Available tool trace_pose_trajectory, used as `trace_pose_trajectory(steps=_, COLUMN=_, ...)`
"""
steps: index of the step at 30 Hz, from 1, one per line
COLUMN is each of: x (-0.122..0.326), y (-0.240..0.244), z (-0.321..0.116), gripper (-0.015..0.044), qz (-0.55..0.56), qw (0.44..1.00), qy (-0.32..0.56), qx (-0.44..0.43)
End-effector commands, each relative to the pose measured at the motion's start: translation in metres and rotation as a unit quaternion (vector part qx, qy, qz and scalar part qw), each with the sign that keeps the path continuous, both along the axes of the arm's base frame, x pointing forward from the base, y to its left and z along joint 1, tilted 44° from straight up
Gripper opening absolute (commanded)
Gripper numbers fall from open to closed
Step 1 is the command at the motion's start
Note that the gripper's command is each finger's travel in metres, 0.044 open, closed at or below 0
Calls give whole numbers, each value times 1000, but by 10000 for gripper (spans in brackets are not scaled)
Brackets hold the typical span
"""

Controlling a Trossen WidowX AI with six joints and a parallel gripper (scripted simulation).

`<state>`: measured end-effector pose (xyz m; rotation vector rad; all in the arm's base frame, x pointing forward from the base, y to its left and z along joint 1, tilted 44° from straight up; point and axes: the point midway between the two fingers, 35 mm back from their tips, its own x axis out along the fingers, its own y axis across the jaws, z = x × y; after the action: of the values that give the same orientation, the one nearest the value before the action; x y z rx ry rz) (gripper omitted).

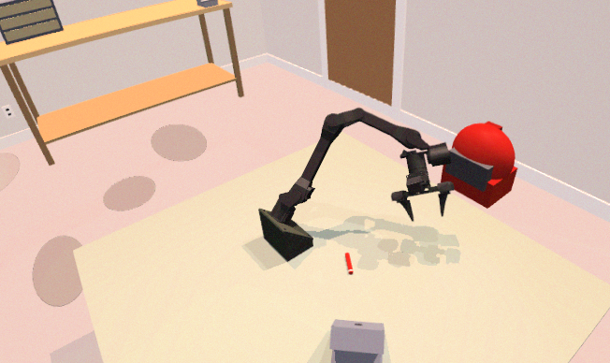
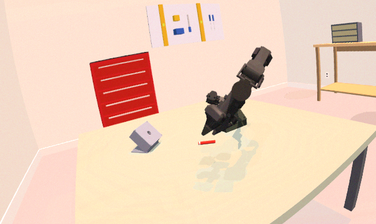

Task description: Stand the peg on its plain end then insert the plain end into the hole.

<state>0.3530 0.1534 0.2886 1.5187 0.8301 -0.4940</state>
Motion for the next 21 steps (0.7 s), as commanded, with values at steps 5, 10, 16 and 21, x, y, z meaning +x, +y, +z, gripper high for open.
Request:
trace_pose_trajectory(steps=5, x=2, y=-31, z=-61, gripper=440, qz=93, qw=991, qy=72, qx=-57)
trace_pose_trajectory(steps=10, x=-3, y=-53, z=-98, gripper=440, qz=161, qw=978, qy=114, qx=-71)
trace_pose_trajectory(steps=16, x=-17, y=-78, z=-139, gripper=440, qz=243, qw=956, qy=149, qx=-62)
trace_pose_trajectory(steps=21, x=-35, y=-98, z=-171, gripper=440, qz=314, qw=935, qy=161, qx=-31)
